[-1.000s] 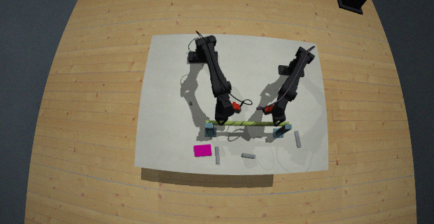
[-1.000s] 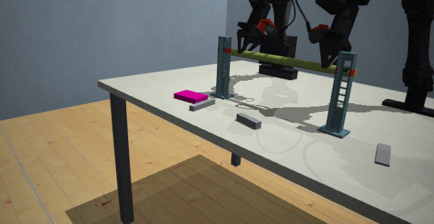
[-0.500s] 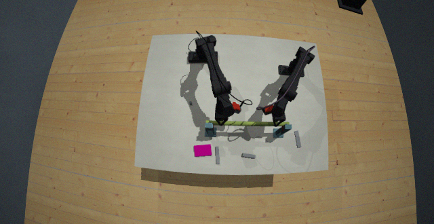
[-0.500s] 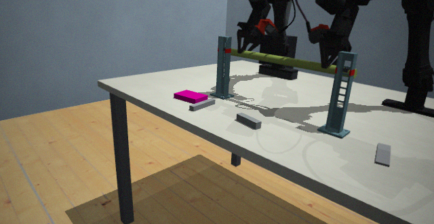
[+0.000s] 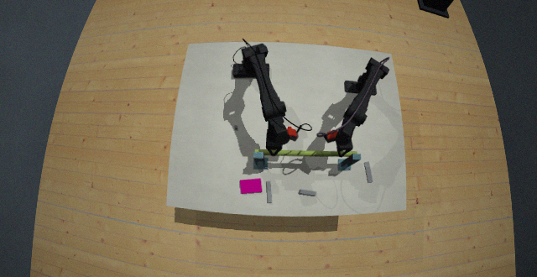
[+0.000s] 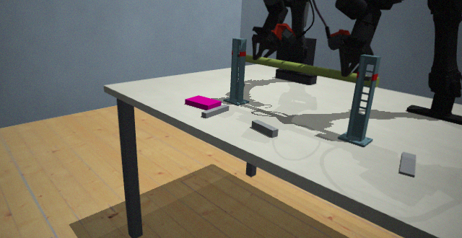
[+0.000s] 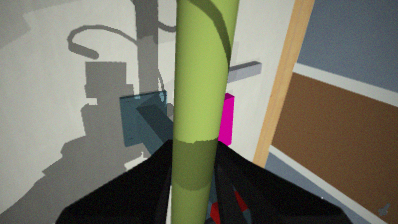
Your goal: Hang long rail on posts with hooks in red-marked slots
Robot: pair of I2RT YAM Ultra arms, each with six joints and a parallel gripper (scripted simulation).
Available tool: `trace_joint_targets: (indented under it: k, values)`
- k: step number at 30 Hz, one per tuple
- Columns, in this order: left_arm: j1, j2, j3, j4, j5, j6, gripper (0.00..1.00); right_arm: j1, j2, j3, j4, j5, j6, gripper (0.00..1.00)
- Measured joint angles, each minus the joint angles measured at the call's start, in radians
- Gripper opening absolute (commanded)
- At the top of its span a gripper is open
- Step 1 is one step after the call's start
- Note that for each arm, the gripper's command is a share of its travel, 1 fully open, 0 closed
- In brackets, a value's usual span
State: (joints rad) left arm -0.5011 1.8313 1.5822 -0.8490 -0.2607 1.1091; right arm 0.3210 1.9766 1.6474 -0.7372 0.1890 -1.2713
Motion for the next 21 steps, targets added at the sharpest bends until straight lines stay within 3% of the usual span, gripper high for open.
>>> trace_joint_targets:
  k: [2,3,21]
  values:
    - [0.000,0.001,-0.003,0.012,0.000,0.001,0.64,0.000,0.002,0.000,0.011,0.000,0.000,0.64]
    - [0.000,0.001,-0.005,0.015,0.000,0.002,0.71,0.000,0.002,0.000,0.014,0.000,0.000,0.71]
    - [-0.023,-0.054,-0.053,0.050,-0.011,-0.013,0.71,0.019,-0.067,-0.066,0.062,0.006,0.007,0.71]
